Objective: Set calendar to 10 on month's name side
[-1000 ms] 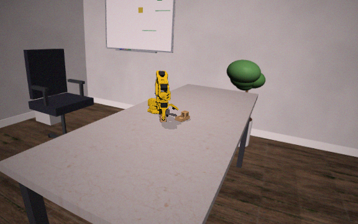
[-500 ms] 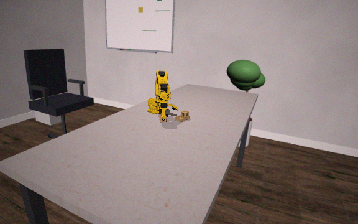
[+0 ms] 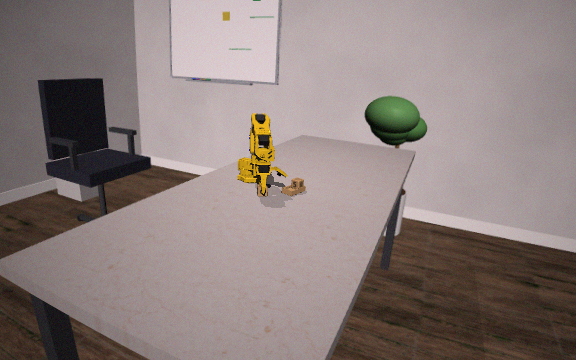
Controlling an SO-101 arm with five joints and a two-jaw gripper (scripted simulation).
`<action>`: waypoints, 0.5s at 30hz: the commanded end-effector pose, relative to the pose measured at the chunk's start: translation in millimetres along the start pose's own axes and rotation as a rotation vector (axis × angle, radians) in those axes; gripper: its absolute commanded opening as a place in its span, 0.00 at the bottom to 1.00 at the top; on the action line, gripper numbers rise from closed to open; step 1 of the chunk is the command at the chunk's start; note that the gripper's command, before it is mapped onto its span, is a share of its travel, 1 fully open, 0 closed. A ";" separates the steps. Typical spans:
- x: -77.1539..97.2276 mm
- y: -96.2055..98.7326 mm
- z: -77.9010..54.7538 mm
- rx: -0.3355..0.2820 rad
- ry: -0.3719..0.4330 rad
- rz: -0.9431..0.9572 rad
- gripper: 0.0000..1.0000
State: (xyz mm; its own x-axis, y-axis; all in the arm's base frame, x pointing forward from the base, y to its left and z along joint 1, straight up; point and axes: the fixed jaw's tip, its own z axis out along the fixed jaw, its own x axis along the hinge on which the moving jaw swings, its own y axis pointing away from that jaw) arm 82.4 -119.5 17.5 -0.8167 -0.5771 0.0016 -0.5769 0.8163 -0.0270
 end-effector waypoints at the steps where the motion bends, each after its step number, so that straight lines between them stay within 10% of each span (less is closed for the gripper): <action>1: 0.7 -1.6 -0.6 0.012 -0.001 0.019 0.31; 15: 0.7 -1.6 -0.6 0.012 -0.001 0.019 0.36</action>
State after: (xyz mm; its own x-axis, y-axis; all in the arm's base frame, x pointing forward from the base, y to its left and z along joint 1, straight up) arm 82.4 -119.5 17.5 -0.8167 -0.5771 0.0016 -0.5769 0.8163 -0.0270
